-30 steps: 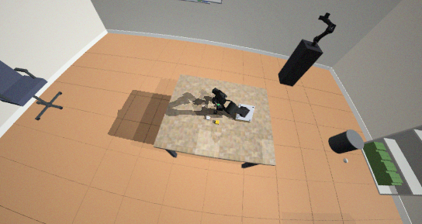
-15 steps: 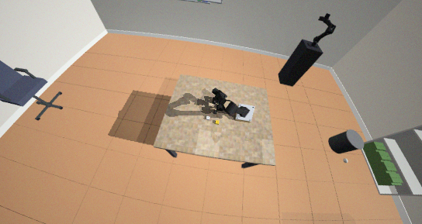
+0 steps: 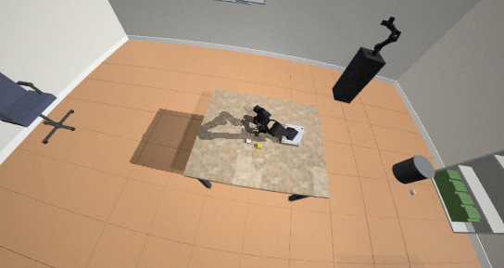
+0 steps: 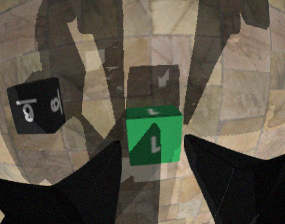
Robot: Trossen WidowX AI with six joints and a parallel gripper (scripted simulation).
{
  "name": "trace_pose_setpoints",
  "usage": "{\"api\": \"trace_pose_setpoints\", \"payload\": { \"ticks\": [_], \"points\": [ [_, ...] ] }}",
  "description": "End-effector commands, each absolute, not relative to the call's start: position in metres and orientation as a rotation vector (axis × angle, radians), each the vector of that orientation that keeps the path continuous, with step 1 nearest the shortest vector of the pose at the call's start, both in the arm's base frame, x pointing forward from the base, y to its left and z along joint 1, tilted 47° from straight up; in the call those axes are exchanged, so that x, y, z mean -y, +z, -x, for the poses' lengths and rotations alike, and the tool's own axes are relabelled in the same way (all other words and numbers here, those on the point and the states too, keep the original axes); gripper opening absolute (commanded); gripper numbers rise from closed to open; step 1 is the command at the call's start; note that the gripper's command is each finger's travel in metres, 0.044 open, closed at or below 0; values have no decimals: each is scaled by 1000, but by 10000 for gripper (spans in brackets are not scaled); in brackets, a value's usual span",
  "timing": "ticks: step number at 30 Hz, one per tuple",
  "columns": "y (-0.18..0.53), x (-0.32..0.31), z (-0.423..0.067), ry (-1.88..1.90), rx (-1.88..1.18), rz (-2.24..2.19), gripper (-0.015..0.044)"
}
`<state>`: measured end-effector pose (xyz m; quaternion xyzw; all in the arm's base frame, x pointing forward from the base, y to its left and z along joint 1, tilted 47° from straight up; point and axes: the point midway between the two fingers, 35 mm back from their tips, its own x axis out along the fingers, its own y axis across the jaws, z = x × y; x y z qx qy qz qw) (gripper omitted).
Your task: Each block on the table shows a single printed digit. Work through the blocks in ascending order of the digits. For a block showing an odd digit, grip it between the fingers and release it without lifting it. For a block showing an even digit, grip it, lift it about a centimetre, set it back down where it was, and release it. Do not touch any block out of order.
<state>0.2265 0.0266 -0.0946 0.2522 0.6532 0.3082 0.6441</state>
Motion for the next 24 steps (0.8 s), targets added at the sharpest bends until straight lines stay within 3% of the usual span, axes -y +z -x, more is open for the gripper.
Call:
{"api": "trace_pose_setpoints", "payload": {
  "ticks": [1, 5, 15, 24],
  "points": [
    [-95, -27, -227, 698, -1488, -581, 304],
    [-95, -27, -227, 698, -1488, -581, 400],
    [-70, 0, -228, 697, -1488, -580, 400],
    [-15, 60, -232, 694, -1490, -577, 164]
  ]
}}
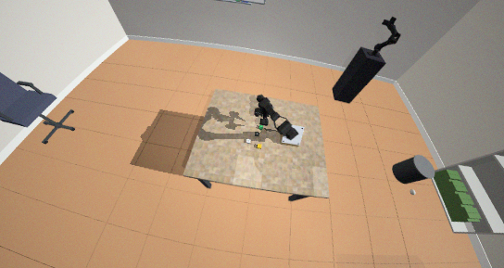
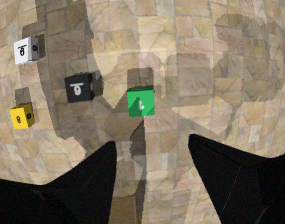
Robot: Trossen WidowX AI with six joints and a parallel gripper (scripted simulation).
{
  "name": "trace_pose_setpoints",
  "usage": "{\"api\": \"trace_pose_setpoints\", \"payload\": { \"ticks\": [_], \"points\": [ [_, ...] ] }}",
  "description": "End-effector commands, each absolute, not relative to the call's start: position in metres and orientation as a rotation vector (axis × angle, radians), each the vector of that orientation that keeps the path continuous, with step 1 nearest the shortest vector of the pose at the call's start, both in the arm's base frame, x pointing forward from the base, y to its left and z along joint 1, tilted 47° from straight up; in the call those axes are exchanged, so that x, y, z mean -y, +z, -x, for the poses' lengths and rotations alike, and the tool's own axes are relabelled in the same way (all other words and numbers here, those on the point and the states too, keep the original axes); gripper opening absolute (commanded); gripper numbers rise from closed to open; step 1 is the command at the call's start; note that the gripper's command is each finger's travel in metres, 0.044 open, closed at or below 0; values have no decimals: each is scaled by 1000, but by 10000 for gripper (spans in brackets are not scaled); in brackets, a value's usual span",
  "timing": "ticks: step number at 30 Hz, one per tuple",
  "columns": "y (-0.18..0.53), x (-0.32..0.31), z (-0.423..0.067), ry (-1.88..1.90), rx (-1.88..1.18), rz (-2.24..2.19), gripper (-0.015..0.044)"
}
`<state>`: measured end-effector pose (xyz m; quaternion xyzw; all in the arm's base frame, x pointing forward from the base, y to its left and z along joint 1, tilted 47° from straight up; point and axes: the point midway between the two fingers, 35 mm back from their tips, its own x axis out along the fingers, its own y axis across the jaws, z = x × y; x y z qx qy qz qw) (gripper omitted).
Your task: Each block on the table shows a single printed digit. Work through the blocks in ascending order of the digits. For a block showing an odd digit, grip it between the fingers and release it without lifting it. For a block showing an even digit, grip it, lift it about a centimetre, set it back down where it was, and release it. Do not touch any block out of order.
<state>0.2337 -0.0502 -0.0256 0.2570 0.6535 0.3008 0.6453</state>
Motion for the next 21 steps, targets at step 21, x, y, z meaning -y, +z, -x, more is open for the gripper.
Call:
{"api": "trace_pose_setpoints", "payload": {
  "ticks": [21],
  "points": [
    [43, 3, -265, 698, -1488, -581, 120]
  ]
}}
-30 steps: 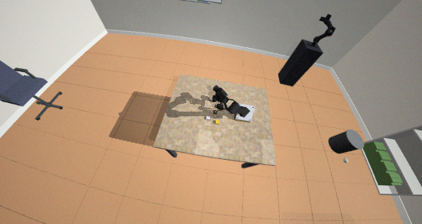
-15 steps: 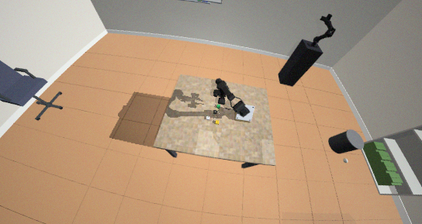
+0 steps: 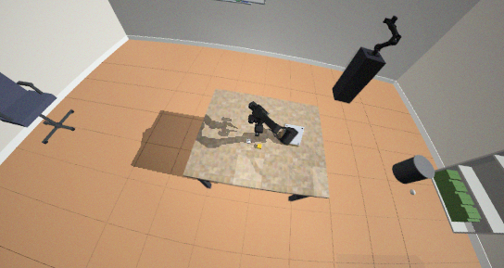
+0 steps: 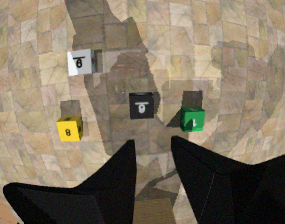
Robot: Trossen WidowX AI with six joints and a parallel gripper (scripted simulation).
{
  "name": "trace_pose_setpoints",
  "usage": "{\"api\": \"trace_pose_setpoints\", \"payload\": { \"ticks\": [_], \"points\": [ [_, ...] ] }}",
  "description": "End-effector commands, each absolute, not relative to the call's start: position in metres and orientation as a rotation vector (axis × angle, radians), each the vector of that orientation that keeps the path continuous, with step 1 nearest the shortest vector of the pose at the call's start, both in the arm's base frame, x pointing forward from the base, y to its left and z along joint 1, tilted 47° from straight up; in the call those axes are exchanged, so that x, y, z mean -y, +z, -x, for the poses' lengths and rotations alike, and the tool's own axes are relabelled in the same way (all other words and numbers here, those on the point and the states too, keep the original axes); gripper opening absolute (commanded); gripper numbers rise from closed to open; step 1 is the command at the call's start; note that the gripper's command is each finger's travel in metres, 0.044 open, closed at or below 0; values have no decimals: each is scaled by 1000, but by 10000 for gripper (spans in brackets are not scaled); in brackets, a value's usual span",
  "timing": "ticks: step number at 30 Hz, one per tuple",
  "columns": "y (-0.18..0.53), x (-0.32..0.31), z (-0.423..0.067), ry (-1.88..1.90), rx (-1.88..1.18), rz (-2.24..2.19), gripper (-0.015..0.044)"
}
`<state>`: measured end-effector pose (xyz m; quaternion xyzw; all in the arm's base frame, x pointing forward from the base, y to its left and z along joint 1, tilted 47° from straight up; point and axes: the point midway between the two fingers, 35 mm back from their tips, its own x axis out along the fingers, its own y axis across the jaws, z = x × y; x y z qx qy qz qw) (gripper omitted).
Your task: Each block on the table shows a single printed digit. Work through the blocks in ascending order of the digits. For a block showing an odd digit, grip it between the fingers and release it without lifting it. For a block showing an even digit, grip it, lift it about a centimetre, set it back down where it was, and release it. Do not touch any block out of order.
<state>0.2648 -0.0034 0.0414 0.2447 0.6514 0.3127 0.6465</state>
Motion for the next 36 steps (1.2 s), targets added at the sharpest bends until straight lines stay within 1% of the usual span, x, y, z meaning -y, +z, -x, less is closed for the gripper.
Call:
{"api": "trace_pose_setpoints", "payload": {
  "ticks": [1, 7, 10, 11, 36],
  "points": [
    [41, 1, -265, 697, -1488, -581, 146],
    [-10, -55, -262, 700, -1487, -583, 304],
    [-12, -57, -261, 701, -1487, -583, 383],
    [-12, -57, -261, 701, -1487, -583, 400],
    [-36, -84, -260, 702, -1487, -585, 400]
  ]
}}
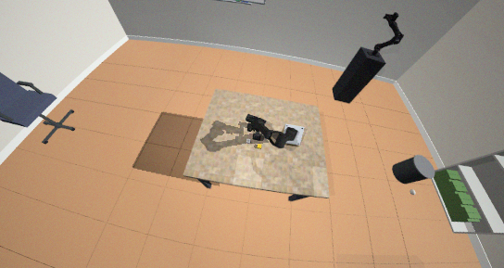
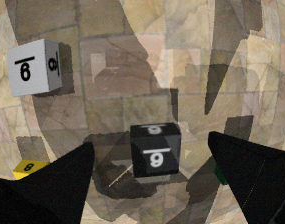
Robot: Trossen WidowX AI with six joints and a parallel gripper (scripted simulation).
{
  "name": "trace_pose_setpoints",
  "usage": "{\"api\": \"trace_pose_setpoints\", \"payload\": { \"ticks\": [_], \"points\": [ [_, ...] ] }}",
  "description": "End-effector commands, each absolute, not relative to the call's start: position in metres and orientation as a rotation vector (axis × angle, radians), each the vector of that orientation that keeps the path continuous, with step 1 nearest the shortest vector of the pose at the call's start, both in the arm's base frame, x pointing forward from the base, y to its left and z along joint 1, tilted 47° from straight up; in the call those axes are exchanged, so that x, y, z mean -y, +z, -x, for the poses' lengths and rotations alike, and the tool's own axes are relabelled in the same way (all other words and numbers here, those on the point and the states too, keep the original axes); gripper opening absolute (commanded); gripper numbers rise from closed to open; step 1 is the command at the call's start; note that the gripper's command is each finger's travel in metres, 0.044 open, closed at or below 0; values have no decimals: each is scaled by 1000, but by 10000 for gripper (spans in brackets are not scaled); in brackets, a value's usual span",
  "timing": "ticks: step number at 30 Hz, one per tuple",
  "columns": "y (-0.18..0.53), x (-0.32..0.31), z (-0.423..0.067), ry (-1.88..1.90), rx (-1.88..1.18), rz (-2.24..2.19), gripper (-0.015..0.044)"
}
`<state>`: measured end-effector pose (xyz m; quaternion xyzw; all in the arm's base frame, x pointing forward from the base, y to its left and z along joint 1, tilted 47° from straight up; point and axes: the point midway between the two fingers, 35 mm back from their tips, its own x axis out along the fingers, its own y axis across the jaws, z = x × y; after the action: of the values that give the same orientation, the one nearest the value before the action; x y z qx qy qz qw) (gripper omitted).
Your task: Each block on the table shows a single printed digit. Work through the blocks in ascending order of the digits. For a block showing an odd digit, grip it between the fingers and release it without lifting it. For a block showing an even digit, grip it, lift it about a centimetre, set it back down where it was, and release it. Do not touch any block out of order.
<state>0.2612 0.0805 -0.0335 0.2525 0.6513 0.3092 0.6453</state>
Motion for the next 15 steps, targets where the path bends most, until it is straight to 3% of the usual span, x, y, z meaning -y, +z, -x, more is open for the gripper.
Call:
{"api": "trace_pose_setpoints", "payload": {
  "ticks": [1, 11, 15],
  "points": [
    [-36, -84, -260, 702, -1487, -585, 400],
    [-36, -84, -260, 702, -1487, -585, 137],
    [-36, -84, -260, 702, -1487, -585, 120]
  ]
}}
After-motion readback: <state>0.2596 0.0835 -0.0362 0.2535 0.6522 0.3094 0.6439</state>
